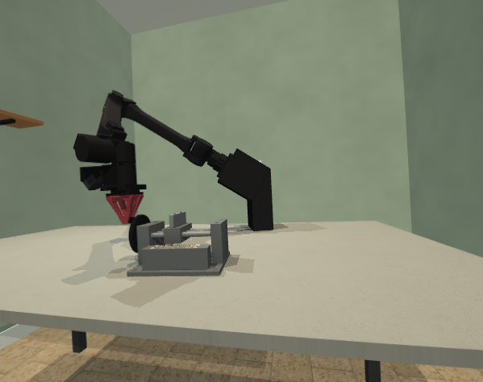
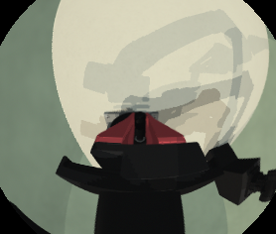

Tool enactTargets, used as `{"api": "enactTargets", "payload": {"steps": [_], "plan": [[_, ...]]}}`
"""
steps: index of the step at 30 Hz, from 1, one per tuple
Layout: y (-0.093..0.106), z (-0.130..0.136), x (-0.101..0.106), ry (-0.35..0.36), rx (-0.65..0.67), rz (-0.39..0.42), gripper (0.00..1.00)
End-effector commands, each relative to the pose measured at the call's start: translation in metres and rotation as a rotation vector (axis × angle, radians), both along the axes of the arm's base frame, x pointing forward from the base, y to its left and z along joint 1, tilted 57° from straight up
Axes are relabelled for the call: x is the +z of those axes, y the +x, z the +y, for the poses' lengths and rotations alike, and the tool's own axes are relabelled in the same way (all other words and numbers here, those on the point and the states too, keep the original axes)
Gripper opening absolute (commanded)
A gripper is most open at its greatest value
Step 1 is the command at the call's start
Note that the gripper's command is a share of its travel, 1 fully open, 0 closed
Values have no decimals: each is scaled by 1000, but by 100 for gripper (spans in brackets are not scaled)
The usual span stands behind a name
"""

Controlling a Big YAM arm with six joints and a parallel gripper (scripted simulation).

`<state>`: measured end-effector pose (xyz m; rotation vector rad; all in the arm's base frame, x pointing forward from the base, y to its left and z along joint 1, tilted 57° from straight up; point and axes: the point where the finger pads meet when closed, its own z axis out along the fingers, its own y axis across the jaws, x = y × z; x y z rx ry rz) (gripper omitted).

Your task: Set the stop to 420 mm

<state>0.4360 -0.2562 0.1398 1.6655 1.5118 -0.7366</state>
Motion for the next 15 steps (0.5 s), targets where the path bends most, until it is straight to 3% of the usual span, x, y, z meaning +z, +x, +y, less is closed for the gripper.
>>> {"api": "enactTargets", "payload": {"steps": [1, 15], "plan": [[29, 16, 12, -2, 43, -35, 6], [36, 15, 13, -3, 45, -36, 6]]}}
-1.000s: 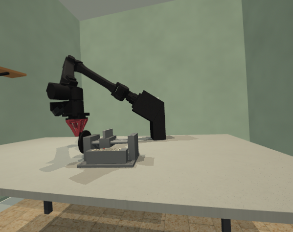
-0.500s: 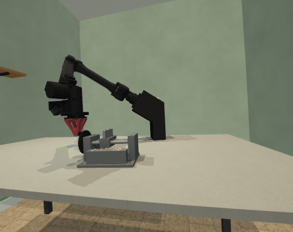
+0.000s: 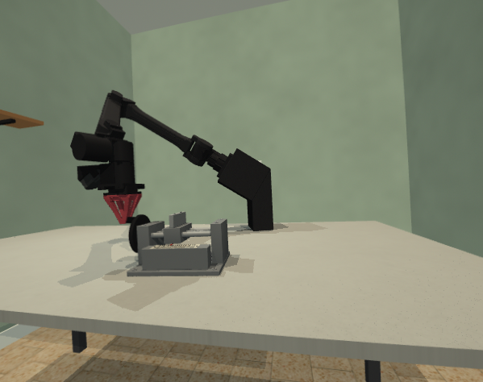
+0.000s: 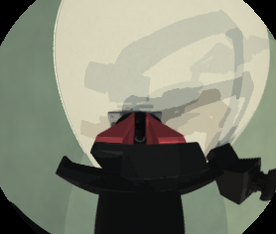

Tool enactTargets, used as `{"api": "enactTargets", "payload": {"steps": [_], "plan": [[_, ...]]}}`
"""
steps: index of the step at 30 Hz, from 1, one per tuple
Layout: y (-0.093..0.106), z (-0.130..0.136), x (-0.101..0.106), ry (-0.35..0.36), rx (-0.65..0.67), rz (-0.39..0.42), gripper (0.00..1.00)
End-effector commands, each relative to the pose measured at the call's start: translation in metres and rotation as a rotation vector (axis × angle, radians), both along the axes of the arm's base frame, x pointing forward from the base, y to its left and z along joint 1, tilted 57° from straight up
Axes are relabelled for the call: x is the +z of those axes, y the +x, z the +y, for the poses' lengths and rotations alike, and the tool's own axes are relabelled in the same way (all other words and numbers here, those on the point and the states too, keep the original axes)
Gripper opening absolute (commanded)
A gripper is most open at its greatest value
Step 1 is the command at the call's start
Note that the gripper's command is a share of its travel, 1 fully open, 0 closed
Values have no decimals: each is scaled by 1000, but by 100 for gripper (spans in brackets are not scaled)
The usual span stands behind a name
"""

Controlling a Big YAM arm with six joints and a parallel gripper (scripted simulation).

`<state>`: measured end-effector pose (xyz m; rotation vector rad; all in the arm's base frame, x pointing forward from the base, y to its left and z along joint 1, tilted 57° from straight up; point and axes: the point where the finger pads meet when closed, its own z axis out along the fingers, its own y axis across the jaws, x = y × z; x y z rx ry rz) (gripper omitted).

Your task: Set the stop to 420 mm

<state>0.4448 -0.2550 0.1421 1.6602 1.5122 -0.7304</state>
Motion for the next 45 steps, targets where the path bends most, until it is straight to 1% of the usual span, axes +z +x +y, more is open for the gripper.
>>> {"api": "enactTargets", "payload": {"steps": [1, 5, 16, 21, 28, 30, 32, 34, 39, 41, 43, 45], "plan": [[28, 14, 10, -2, 39, -29, 6], [33, 13, 10, -2, 40, -29, 6], [38, 11, 10, -5, 45, -30, 6], [40, -7, 9, -7, 20, -34, 6], [44, -5, 8, -7, 27, -34, 6], [43, -10, 8, -7, 18, -34, 6], [43, -10, 8, -7, 18, -34, 6], [42, -17, 7, -8, 8, -33, 6], [47, -23, 3, -8, 8, -33, 6], [48, -24, 3, -8, 8, -33, 6], [51, -19, 3, -8, 21, -33, 6], [52, -19, 2, -8, 21, -33, 6]]}}
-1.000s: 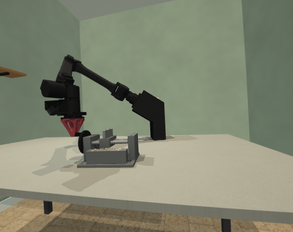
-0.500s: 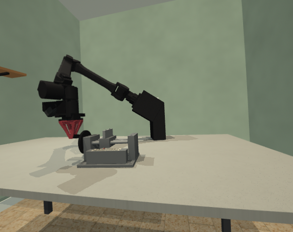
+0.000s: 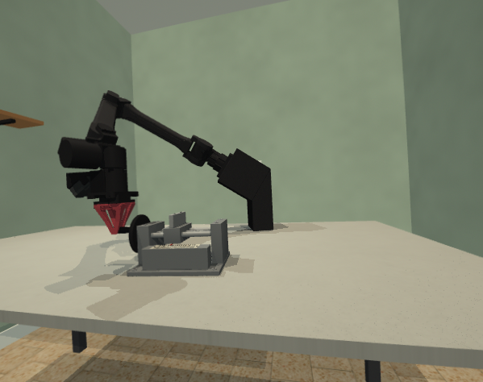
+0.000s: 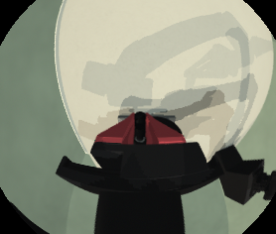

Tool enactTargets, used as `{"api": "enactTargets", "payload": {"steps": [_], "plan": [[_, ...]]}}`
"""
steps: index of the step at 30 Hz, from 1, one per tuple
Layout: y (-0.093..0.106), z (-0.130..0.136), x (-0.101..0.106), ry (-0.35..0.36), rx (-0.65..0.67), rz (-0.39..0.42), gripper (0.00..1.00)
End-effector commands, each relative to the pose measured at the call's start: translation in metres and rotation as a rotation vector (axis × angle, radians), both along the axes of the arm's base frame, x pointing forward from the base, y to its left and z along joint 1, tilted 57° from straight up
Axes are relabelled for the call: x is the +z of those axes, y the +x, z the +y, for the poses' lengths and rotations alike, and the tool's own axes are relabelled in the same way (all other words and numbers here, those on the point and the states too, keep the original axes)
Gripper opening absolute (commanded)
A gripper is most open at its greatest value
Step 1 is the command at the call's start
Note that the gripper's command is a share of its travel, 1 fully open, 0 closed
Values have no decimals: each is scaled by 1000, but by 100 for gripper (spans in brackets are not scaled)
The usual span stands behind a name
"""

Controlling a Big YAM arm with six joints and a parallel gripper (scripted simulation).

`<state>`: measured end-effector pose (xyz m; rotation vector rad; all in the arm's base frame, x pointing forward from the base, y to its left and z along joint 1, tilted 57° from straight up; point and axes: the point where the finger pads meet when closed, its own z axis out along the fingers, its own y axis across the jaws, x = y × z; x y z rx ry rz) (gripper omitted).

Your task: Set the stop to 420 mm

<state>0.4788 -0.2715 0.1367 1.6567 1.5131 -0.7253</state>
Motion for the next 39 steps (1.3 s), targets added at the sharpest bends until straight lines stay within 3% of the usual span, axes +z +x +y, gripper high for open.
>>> {"api": "enactTargets", "payload": {"steps": [1, 17, 23, 27, 39], "plan": [[16, -6, 7, -7, 10, -30, 6], [20, -20, -2, -8, 11, -28, 6], [16, -28, -6, -8, 4, -28, 6], [7, -33, -19, -2, 4, -8, 6], [5, -38, -22, -2, 4, -10, 6]]}}
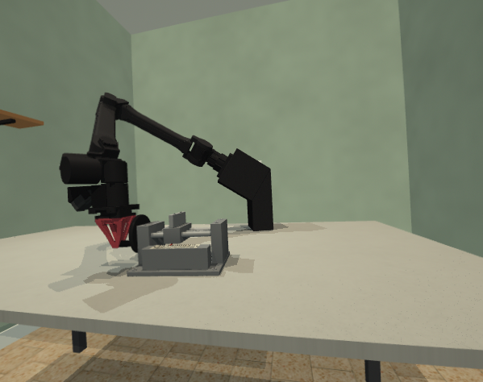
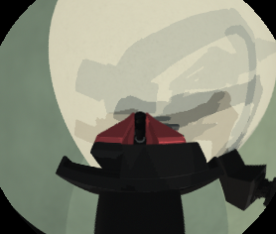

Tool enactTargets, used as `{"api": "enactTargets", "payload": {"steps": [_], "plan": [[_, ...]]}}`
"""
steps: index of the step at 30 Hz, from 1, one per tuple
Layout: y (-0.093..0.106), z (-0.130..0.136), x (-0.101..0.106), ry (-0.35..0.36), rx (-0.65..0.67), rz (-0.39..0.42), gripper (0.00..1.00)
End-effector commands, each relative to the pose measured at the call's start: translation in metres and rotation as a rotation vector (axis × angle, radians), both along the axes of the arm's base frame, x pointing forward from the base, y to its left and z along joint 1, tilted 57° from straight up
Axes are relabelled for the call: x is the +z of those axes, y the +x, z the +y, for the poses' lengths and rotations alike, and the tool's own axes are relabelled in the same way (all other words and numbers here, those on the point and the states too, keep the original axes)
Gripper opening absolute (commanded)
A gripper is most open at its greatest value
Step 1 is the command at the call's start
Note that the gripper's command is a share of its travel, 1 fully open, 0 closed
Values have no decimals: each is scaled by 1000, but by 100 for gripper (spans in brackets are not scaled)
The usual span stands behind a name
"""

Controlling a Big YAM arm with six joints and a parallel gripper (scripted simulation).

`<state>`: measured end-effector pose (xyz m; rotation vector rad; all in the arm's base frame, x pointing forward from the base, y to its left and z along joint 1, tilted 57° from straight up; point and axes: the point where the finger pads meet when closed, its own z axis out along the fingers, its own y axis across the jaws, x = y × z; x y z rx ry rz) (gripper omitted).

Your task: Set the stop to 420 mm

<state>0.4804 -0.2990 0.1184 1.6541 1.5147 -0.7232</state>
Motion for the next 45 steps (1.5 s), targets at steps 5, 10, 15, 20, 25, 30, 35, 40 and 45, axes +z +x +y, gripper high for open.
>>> {"api": "enactTargets", "payload": {"steps": [5, 10, 15, 20, 25, 30, 35, 40, 45], "plan": [[-7, -16, -13, 0, 1, -2, 6], [-7, -19, -12, -2, 1, -9, 6], [-11, -19, -15, 0, 1, -2, 6], [-17, -21, -14, -3, 1, -10, 6], [-24, -23, -19, -1, 1, -5, 6], [-25, -23, -21, 0, 1, -2, 6], [-26, -23, -16, -4, 1, -12, 6], [-32, -24, -11, -9, -4, -17, 6], [-33, -24, -15, -6, -5, -10, 6]]}}
